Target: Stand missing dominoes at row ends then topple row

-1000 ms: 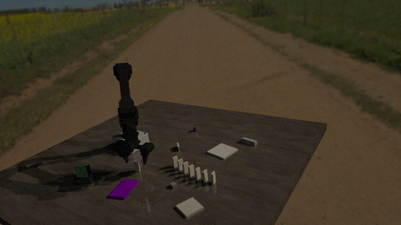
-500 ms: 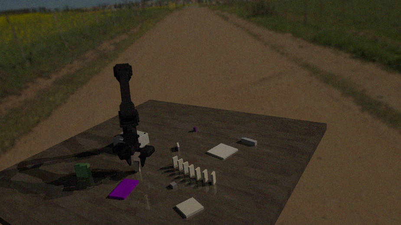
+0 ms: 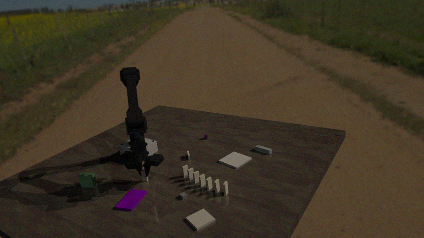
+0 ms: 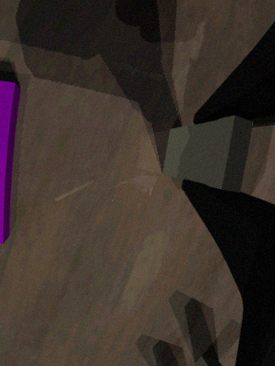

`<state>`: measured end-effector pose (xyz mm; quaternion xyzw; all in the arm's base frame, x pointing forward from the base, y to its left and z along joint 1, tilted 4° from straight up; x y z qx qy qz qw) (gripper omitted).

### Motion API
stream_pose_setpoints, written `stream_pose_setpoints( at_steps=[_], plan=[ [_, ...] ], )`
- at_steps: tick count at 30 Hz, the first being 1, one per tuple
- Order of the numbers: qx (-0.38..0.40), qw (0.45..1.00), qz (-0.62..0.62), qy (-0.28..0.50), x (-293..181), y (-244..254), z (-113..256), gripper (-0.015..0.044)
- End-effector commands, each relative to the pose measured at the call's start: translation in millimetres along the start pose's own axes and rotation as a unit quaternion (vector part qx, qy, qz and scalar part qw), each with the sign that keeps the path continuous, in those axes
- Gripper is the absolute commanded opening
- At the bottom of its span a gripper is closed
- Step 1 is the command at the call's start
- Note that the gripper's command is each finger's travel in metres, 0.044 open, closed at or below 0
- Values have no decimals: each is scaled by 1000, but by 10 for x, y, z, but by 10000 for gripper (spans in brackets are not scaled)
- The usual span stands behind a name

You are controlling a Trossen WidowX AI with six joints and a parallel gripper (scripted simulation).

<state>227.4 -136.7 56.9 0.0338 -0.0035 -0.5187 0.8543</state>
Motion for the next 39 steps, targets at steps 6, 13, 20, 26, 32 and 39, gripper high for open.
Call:
stream_pose_setpoints(
  at_steps=[6, 13, 20, 26, 32, 39],
  plan=[
    [1, 1000, -1, 0, 77, 37, 917, 107],
    [0, 1000, 0, 0, 7, -5, 1354, 107],
    [0, 997, 71, 0, -46, 190, 1361, 107],
    [5, 936, 353, 0, -434, 957, 1377, 107],
    [9, 863, 505, 0, -780, 1355, 1380, 107],
    [9, 863, 505, 0, -780, 1355, 1380, 107]
  ],
)
Point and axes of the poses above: the point midway between the two fingers, 35 mm back from their tips, its own z axis back along the fingers, its own y axis across the jaws, x = y × z, the point moved 6 cm from there along z, back along the fingers, and after that the axes turned 5 degrees about z, right-handed, at the moved point
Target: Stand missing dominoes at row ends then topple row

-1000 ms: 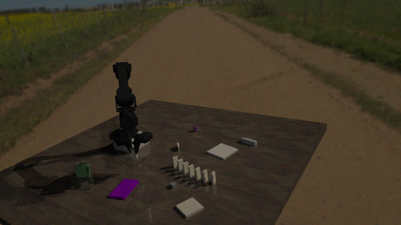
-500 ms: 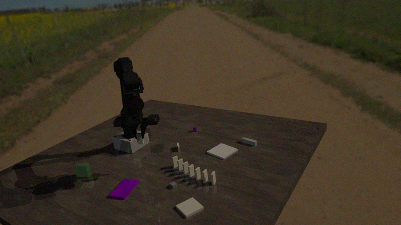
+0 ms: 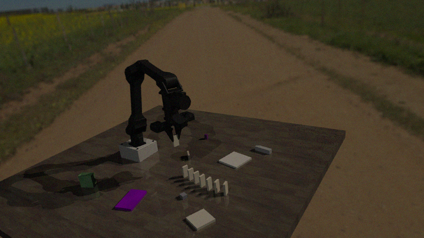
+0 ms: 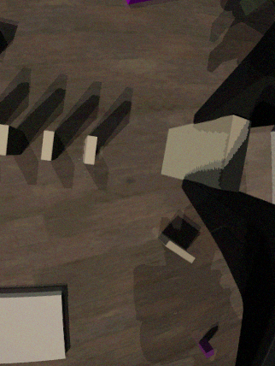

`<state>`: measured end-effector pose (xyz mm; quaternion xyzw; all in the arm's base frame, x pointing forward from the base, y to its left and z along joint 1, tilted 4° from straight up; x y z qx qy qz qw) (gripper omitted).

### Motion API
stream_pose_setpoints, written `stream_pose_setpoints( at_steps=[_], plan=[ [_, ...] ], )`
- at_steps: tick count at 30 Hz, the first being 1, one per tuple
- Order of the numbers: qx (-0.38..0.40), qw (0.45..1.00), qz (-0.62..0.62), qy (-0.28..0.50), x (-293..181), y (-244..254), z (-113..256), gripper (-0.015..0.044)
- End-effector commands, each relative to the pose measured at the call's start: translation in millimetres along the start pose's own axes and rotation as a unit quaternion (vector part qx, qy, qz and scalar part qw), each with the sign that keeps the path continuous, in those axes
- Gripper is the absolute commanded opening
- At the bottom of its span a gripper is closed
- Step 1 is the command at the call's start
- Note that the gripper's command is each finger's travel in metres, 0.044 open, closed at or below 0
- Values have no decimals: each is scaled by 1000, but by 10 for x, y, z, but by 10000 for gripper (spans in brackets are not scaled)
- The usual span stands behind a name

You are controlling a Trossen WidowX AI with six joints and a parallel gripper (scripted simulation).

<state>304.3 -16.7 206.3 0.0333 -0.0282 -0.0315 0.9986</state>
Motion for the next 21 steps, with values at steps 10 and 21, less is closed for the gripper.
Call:
stream_pose_setpoints(
  at_steps=[10, 21],
  plan=[
    [2, 1000, 15, 4, 76, 41, -436, 107],
    [5, 1000, 15, 8, 46, 55, -1020, 107]
  ],
)
Point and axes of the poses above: the point midway between the two fingers, 35 mm back from their tips, its own z axis back along the fingers, its own y axis across the jaws, x = y × z, the point moved 6 cm from there along z, back along the fingers, and after that the axes turned 5 degrees about z, right-handed, at the moved point
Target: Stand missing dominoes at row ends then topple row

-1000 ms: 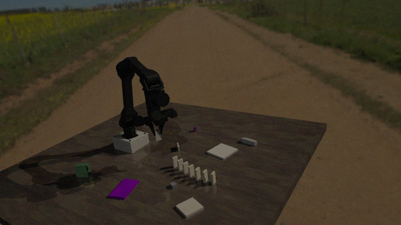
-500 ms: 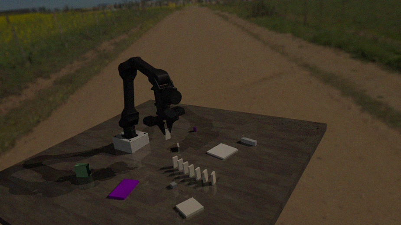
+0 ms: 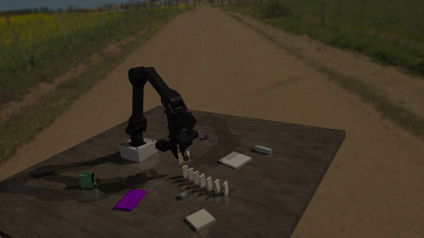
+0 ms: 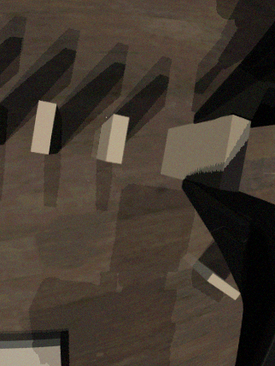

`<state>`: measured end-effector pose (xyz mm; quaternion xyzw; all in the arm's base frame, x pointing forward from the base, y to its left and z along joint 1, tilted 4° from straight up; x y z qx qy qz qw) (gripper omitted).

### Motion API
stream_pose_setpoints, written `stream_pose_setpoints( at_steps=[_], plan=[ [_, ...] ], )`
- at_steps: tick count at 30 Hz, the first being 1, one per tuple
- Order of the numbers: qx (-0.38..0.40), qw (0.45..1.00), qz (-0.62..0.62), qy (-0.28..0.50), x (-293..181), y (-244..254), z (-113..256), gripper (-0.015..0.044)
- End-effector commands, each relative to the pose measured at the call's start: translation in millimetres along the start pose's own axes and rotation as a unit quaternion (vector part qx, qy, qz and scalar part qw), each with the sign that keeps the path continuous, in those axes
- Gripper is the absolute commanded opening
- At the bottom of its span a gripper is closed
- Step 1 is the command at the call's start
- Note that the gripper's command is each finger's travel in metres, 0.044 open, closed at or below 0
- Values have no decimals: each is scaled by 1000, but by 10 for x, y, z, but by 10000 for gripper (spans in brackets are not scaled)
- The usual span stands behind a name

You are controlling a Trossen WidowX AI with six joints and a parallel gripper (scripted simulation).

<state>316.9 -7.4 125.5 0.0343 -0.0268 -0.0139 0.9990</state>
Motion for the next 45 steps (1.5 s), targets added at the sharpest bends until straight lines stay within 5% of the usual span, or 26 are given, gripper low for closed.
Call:
stream_pose_setpoints(
  at_steps=[1, 20, 32, 35, 45],
  plan=[
    [3, 1000, -2, 5, -35, 10, -251, 107],
    [1, 1000, -3, 2, -77, 1, -506, 107],
    [1, 1000, -3, 2, -77, 1, -506, 422],
    [1, 1000, -3, 2, -77, 1, -506, 440],
    [0, 1000, 0, 1, -62, -3, 778, 440]
  ],
)
Point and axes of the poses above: the point midway between the two fingers, 35 mm back from their tips, its own z axis back along the fingers, its own y axis across the jaws, x = y × z, the point moved 6 cm from there along z, back along the fingers, and after that the axes turned 5 degrees about z, right-handed, at the moved point
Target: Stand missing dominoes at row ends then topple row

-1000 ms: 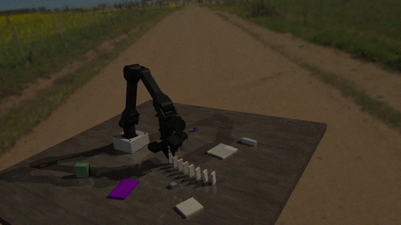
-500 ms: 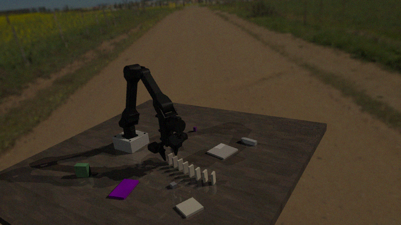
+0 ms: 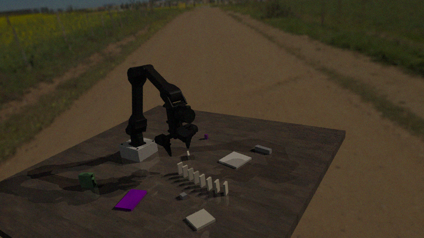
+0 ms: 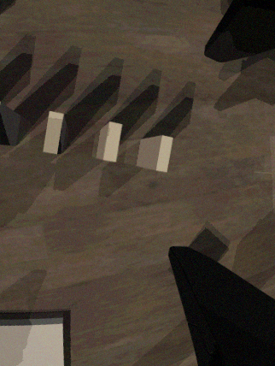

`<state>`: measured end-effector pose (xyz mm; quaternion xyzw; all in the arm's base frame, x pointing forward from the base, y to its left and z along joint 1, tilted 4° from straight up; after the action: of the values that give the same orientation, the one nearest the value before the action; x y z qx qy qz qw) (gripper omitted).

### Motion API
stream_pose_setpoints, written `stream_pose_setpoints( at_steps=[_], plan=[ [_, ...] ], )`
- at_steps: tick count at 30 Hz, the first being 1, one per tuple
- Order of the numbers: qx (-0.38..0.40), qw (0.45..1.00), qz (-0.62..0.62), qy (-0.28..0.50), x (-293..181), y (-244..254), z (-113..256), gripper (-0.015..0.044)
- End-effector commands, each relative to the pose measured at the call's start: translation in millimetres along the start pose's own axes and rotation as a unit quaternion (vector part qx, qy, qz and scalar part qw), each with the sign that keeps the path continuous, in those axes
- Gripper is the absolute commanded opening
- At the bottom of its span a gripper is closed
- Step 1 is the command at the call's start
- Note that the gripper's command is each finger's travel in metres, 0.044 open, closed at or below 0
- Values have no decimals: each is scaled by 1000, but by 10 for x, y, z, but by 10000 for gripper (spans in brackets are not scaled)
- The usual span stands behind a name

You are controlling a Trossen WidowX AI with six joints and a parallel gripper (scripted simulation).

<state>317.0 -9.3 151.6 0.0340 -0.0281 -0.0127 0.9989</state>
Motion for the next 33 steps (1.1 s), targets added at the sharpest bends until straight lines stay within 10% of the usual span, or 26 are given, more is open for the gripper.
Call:
stream_pose_setpoints(
  at_steps=[1, 33],
  plan=[
    [0, 1000, -2, 3, -82, -2, 542, 440],
    [4, 964, -264, 7, -730, 1070, -276, 440]
  ],
)
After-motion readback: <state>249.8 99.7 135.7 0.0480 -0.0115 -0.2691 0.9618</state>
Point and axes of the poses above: the point midway between the two fingers, 35 mm back from their tips, its own z axis back along the fingers, its own y axis across the jaws, x = y × z, the point moved 6 cm from there along z, back along the fingers, and after that the axes turned 5 degrees about z, right-handed, at the moved point
